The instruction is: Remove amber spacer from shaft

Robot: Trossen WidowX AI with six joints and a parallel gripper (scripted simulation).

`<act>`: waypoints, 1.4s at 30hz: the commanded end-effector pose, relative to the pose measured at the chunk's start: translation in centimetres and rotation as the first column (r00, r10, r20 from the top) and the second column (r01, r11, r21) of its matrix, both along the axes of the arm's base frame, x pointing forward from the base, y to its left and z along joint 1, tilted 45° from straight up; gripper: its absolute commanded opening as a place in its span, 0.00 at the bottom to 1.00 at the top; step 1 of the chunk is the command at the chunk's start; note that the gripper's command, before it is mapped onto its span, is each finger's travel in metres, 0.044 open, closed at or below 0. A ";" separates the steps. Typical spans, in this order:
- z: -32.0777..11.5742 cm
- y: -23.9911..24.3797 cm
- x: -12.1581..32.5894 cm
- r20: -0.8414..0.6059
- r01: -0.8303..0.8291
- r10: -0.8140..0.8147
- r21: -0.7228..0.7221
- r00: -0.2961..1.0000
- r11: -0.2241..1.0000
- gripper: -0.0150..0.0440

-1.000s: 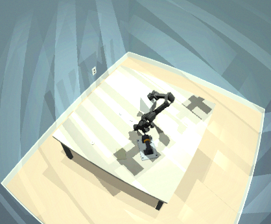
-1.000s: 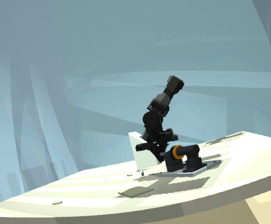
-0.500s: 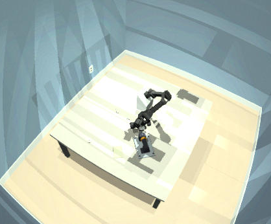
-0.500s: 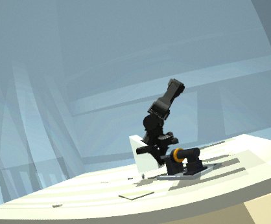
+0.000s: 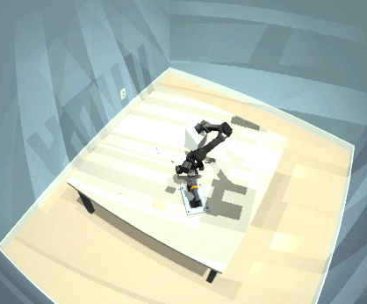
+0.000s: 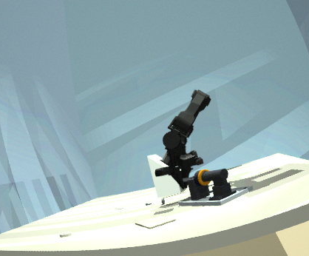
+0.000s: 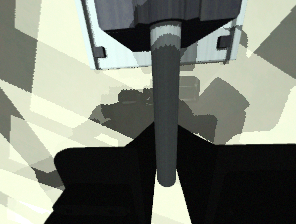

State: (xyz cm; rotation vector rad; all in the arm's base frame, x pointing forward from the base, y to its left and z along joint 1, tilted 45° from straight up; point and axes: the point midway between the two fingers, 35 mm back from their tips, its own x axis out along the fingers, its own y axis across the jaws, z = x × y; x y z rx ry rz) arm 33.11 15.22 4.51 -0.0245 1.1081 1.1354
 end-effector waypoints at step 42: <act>-0.4 -0.4 -0.5 0.000 -0.002 0.002 -0.002 1.000 1.000 0.25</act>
